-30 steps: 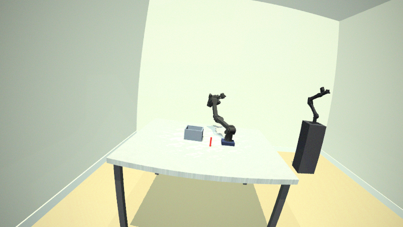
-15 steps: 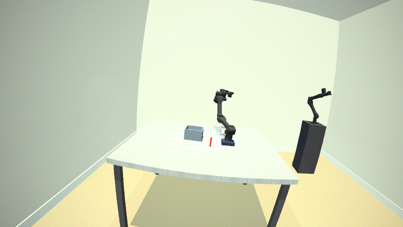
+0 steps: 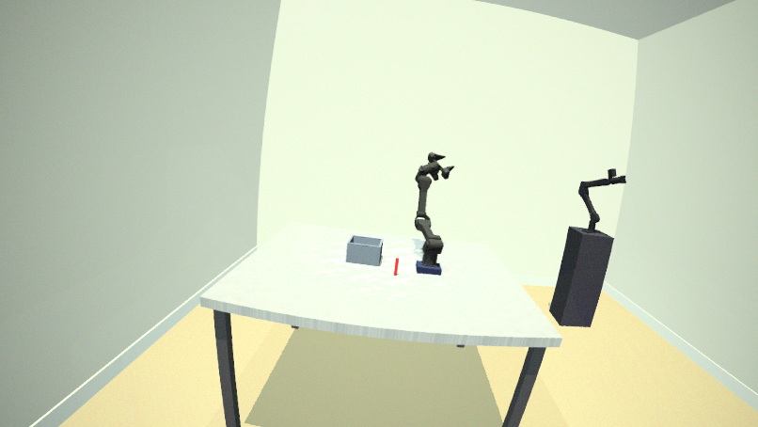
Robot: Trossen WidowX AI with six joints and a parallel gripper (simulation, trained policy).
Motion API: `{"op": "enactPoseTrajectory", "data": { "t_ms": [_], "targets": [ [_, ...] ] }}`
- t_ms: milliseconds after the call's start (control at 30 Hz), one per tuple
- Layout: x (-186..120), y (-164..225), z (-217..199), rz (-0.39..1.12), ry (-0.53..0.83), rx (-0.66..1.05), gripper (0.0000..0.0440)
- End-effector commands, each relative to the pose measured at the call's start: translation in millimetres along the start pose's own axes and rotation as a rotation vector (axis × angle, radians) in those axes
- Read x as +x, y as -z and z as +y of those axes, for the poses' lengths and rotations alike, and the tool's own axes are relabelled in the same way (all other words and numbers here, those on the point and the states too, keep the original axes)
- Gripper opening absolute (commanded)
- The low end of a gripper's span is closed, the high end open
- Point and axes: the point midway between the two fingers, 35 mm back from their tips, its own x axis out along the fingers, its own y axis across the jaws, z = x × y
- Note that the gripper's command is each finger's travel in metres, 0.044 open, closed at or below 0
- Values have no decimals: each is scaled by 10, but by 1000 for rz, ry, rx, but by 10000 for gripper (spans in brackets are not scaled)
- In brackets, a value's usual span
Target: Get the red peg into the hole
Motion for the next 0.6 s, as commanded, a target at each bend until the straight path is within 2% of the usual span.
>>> {"op": "enactPoseTrajectory", "data": {
  "t_ms": [0, 300, 567],
  "targets": [
    [97, 313, 128, 76, 2, 121, 440],
    [219, 1055, 465, 268, 28, 367, 440],
    [181, 1737, 806, 460, 83, 560, 440]
  ]
}}
